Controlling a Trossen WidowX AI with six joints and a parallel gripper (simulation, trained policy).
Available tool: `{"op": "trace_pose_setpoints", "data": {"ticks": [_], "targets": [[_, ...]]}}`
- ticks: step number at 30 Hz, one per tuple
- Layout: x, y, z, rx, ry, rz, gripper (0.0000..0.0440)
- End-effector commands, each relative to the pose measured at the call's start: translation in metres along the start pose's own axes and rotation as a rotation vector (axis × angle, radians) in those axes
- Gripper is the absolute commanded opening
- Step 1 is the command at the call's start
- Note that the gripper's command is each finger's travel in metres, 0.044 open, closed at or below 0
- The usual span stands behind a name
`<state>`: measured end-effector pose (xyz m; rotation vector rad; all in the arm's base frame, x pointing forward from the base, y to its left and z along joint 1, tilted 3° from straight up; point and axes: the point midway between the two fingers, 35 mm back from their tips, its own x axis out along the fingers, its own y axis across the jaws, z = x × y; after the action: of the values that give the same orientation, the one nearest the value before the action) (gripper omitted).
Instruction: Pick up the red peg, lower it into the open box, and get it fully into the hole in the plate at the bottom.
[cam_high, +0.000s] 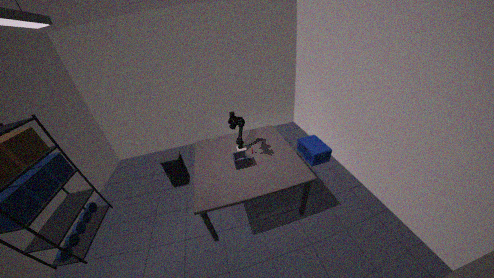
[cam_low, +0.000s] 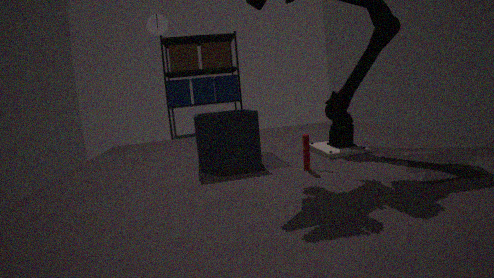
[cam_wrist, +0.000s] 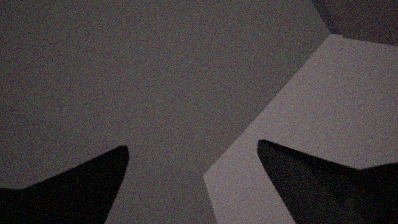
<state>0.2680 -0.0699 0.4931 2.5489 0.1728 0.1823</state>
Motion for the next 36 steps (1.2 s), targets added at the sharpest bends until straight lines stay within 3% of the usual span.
{"op": "trace_pose_setpoints", "data": {"ticks": [1, 19, 36], "targets": [[0.011, -0.009, 0.006, 0.046, -0.027, -0.045, 0.0432], [0.051, -0.088, 0.045, 0.184, -0.197, -0.315, 0.0421], [0.048, -0.186, 0.078, 0.135, -0.369, -0.622, 0.0416]]}}
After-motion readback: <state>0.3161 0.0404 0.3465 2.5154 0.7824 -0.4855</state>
